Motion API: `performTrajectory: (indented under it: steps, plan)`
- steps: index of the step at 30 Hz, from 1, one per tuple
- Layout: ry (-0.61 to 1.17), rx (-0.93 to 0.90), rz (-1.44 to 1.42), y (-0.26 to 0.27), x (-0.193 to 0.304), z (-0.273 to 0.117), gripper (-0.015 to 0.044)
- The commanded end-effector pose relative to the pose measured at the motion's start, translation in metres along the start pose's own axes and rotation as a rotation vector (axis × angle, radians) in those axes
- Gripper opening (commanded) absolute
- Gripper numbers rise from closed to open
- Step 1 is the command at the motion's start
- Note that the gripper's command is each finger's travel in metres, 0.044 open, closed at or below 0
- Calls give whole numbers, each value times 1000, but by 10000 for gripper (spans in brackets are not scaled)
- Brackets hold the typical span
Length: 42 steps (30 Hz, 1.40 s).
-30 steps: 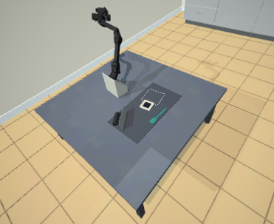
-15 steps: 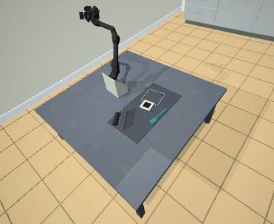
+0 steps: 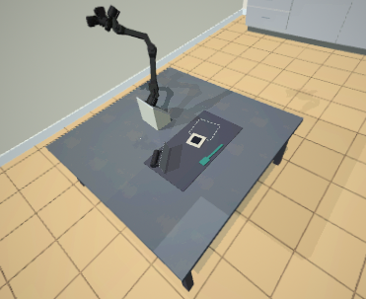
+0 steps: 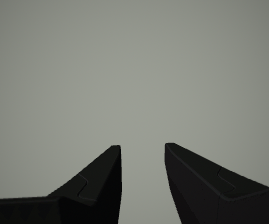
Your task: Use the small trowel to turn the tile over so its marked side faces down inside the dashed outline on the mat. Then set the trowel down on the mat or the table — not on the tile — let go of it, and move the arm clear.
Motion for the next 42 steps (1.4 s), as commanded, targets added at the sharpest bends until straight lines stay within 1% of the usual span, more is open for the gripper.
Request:
performTrajectory:
  steps: [1,11,21,33,42]
  plan:
    - [-31,-106,-31,43,-8,-18,100]
    - [-110,-384,-177,150,-18,-87,100]
    - [-188,-686,-293,249,-13,-180,100]
    - [-233,-1039,-425,339,24,-314,100]
    - [-241,-1321,-552,381,70,-425,100]
Point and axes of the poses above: the point midway between the two fingers, 35 mm back from their tips, its own z axis out along the fingers, its own y axis across the jaws, x = y × z, the point moved 1 cm from there along -z, back along the fingers, and after that the axes turned 7 degrees about -z, right-handed, at the moved point
